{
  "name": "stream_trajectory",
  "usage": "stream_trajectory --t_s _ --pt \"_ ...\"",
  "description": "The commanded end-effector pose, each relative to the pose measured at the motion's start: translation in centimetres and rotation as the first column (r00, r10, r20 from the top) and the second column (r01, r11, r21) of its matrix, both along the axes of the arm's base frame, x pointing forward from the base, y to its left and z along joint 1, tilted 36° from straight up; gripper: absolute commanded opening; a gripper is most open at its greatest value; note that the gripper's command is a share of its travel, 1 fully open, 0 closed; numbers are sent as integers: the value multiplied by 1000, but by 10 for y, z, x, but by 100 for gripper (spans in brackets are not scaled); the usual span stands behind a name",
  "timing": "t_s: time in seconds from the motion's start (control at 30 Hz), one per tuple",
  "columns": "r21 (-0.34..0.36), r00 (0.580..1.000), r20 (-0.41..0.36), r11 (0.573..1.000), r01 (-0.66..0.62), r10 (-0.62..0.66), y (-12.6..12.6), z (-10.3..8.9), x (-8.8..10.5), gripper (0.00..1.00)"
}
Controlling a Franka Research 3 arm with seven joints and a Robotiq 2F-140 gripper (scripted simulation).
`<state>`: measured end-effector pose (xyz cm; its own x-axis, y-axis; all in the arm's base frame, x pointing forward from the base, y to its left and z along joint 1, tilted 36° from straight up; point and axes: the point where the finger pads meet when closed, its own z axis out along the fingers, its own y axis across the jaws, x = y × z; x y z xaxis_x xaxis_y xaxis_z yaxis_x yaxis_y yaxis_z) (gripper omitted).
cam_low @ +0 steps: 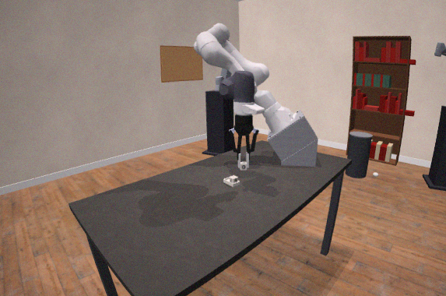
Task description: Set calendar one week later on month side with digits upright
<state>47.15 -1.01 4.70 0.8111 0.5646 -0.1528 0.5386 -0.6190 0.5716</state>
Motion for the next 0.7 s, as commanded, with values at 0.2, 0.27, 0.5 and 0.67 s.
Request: stream_trajectory --t_s 0.2,0.27,0.5,0.67 --pt "-39 965 -165 976 -214 205 4 -4 2 16" --pt "-41 960 -175 973 -228 218 5 -4 2 16" --pt "-46 923 -240 946 -320 301 9 -7 3 16" --pt "-46 884 -293 918 -394 365 12 -9 4 16"
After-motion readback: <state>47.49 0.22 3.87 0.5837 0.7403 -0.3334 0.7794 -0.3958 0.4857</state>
